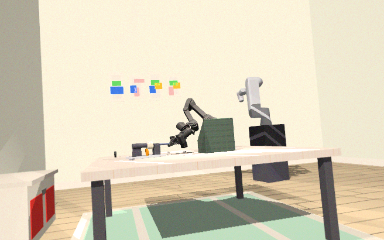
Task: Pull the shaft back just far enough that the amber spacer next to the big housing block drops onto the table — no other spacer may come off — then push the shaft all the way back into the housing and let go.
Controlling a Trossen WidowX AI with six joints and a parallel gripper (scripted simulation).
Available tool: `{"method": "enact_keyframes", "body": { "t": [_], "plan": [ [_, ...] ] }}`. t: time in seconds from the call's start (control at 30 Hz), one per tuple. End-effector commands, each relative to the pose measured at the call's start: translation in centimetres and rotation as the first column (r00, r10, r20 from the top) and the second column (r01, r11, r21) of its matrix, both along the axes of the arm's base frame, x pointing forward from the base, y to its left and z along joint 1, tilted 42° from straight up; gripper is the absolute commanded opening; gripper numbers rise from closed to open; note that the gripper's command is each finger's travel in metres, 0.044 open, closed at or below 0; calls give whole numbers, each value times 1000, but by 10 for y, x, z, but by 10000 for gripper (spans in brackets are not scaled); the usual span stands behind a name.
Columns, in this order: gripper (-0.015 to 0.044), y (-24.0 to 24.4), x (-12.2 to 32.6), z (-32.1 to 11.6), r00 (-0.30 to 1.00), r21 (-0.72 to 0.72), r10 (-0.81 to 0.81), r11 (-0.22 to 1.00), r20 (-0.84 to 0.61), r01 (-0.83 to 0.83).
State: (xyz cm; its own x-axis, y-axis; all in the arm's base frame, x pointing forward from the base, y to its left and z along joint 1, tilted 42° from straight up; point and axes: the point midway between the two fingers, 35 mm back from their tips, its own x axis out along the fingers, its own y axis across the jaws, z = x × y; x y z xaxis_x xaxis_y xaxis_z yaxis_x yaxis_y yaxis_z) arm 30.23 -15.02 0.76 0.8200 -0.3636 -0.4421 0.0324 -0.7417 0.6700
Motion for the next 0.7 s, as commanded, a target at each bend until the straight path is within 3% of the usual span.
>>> {"method": "enact_keyframes", "body": {
  "t": [0.0, 0.67],
  "plan": [
    [0, 0, 4, 1, 1000, 2, 3, 1000, 6, -3],
    [0, -1, 10, 1, 1000, 2, 3, 1000, 6, -3]
  ]
}}
